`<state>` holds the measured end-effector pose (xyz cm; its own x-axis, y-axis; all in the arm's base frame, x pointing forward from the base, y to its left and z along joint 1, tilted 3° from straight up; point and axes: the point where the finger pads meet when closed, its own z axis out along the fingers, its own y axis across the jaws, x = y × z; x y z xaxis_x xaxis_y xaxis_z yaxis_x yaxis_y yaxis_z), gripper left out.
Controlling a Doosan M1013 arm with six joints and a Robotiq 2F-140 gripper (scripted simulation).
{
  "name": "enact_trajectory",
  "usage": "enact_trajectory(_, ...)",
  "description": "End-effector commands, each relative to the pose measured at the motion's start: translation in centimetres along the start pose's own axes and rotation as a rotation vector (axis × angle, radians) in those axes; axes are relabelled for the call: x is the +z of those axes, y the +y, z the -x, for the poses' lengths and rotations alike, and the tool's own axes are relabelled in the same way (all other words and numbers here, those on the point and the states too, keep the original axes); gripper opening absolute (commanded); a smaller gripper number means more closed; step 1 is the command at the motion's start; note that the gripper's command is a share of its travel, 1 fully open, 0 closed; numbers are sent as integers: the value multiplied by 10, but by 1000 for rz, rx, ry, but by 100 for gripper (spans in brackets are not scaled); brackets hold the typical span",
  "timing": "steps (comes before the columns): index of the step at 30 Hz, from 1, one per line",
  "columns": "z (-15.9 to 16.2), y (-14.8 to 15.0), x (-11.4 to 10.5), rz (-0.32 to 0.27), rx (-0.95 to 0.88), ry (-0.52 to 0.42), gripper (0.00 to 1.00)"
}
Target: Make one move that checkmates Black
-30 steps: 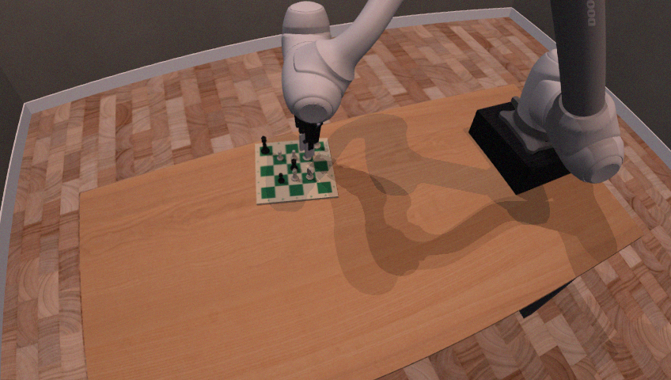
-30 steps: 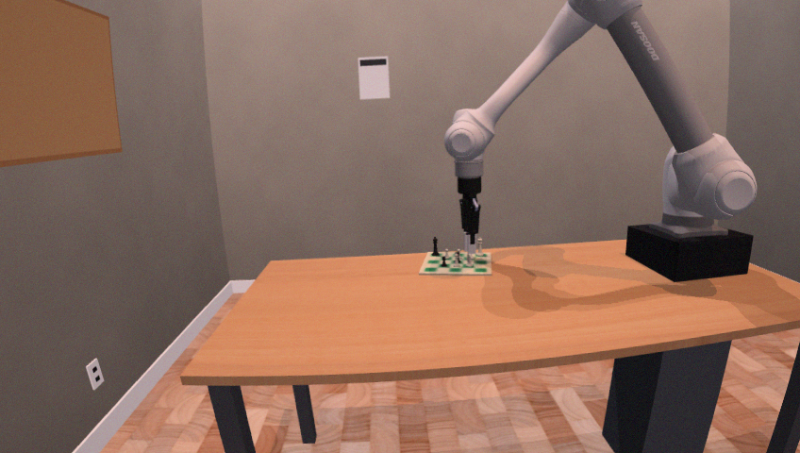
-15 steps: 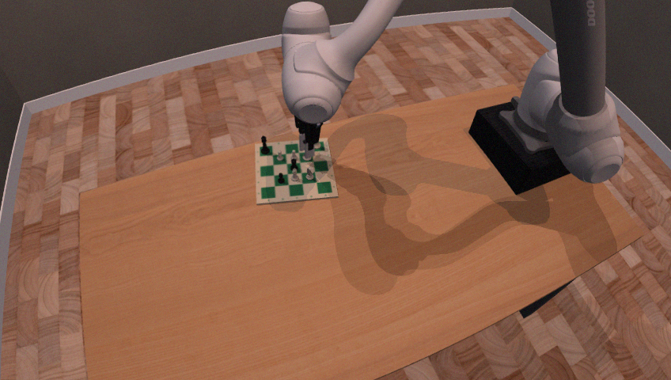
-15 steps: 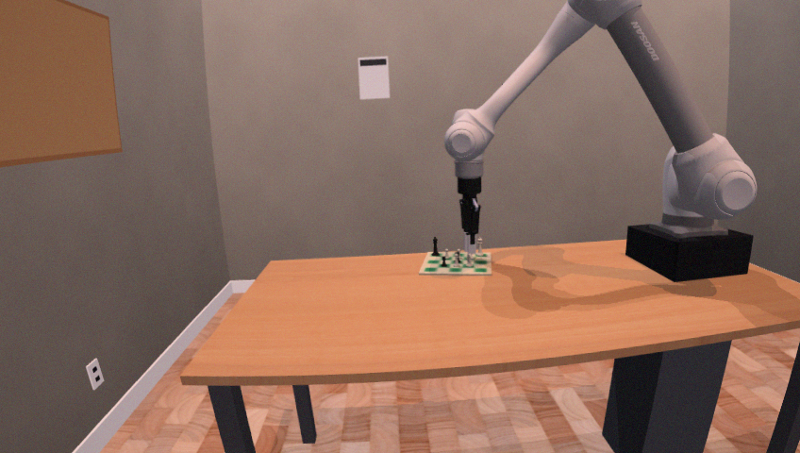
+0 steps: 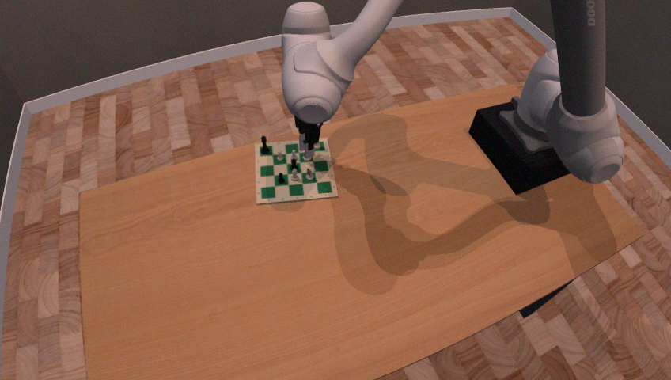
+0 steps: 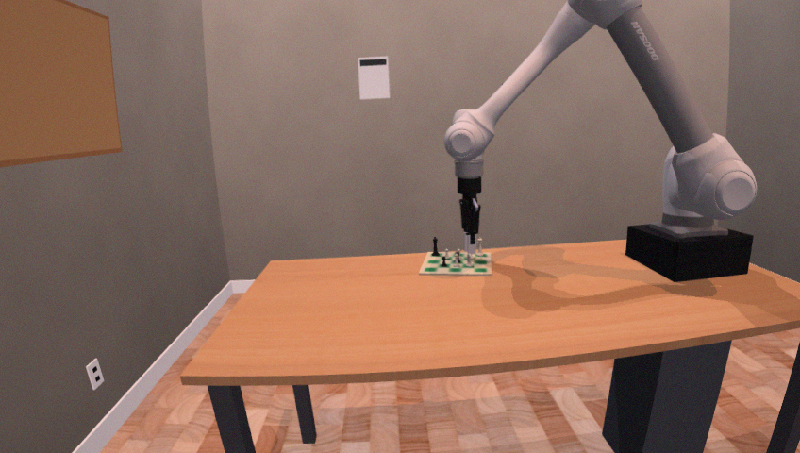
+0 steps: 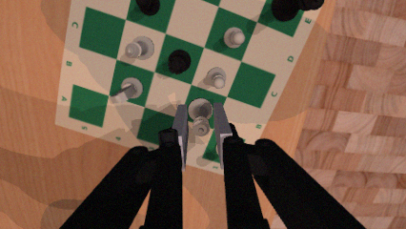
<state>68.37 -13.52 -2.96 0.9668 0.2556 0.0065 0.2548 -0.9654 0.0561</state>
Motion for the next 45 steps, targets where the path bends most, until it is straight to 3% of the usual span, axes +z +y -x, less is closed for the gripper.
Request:
enact_trajectory(1, 0, 0, 0, 0, 0, 0, 25)
enact_trajectory(5, 0, 0, 0, 0, 0, 0, 25)
enact_trajectory(6, 0, 0, 0, 0, 0, 0, 0)
enact_trajectory(45, 0, 0, -3, 0, 0, 0, 0)
